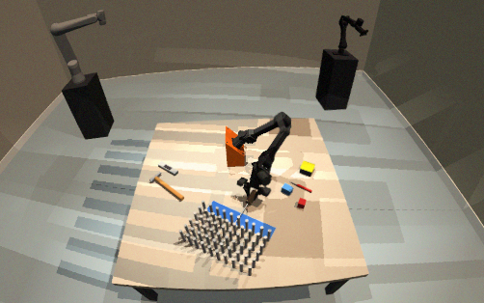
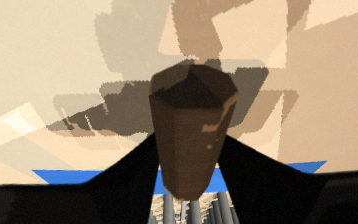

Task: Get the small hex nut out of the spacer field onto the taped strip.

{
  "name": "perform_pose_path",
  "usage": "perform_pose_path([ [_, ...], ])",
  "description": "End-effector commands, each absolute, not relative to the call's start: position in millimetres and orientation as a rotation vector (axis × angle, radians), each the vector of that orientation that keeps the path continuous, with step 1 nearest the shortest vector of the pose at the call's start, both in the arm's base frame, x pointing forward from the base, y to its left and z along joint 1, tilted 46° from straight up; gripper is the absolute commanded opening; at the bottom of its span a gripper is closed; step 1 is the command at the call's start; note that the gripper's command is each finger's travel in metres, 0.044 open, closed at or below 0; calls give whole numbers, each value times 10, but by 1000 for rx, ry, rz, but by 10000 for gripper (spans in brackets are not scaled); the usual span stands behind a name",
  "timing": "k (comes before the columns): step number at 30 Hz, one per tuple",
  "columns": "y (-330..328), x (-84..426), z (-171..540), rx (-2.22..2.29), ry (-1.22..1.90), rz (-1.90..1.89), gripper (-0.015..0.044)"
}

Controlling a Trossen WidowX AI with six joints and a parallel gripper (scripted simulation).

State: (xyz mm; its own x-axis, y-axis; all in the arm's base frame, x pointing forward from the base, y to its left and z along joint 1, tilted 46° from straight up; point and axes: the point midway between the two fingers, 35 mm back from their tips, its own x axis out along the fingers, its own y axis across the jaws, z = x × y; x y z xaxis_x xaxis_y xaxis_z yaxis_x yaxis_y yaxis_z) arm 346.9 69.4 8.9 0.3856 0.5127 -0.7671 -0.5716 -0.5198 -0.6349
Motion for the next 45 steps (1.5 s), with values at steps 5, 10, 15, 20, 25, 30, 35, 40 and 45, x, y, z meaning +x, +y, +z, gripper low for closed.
perform_pose_path([
  [5,662,3535,94,-1641,46,1338,0],
  [10,647,3561,83,-1641,47,1338,0],
  [15,632,3588,71,-1641,47,1338,0],
  [20,616,3615,60,-1642,47,1338,0],
  [25,601,3643,48,-1642,47,1337,0],
  [30,585,3670,37,-1642,47,1337,0],
  [35,570,3697,26,-1642,47,1337,0],
  [40,554,3725,14,-1642,47,1337,0],
  [45,538,3753,2,-1642,47,1337,0],
])
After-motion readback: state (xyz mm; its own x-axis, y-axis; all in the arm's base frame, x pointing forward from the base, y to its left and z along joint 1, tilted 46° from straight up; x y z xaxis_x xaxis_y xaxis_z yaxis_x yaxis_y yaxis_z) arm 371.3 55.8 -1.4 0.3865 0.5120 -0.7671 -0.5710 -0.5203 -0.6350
